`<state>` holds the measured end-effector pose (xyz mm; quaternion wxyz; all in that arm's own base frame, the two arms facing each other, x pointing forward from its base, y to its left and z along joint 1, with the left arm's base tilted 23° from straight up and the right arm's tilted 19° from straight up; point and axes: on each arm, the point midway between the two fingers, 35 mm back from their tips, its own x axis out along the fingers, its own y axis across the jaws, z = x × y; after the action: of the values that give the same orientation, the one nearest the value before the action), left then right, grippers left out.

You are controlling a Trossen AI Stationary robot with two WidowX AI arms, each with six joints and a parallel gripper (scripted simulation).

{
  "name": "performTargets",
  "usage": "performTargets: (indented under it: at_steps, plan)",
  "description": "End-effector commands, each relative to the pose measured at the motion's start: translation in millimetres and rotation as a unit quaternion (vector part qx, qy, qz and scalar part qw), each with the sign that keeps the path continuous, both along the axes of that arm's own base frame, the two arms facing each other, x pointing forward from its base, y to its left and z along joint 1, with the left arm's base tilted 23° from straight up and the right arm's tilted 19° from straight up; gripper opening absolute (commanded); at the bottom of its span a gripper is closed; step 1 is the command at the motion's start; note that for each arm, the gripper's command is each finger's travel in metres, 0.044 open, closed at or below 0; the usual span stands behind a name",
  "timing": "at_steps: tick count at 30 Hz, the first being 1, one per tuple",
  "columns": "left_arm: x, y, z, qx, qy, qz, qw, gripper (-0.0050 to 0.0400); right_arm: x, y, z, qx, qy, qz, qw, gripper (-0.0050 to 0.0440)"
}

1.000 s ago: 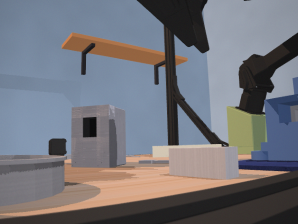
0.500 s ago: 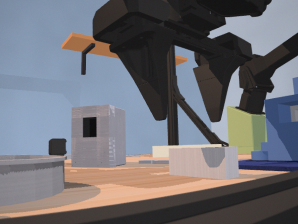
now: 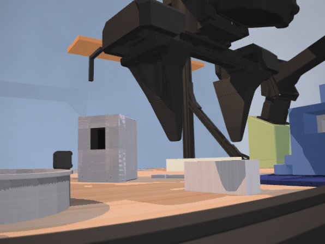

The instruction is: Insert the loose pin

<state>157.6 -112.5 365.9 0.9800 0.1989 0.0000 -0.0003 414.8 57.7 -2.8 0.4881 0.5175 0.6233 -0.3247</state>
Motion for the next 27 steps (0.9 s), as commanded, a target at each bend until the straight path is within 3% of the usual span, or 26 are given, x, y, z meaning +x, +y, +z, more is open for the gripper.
performTargets:
  at_steps: [1,27]
  plan:
    - [-0.1,0.2,0.3,0.001,0.000,0.000,1.000,0.0400,-1.4,0.9,-6.0,0.001,0.007,-0.002,1.000,0.0400]
    - [-0.1,0.2,0.3,0.001,0.000,0.000,1.000,0.0400,-1.4,11.1,-35.2,0.001,0.007,-0.002,1.000,0.0400]
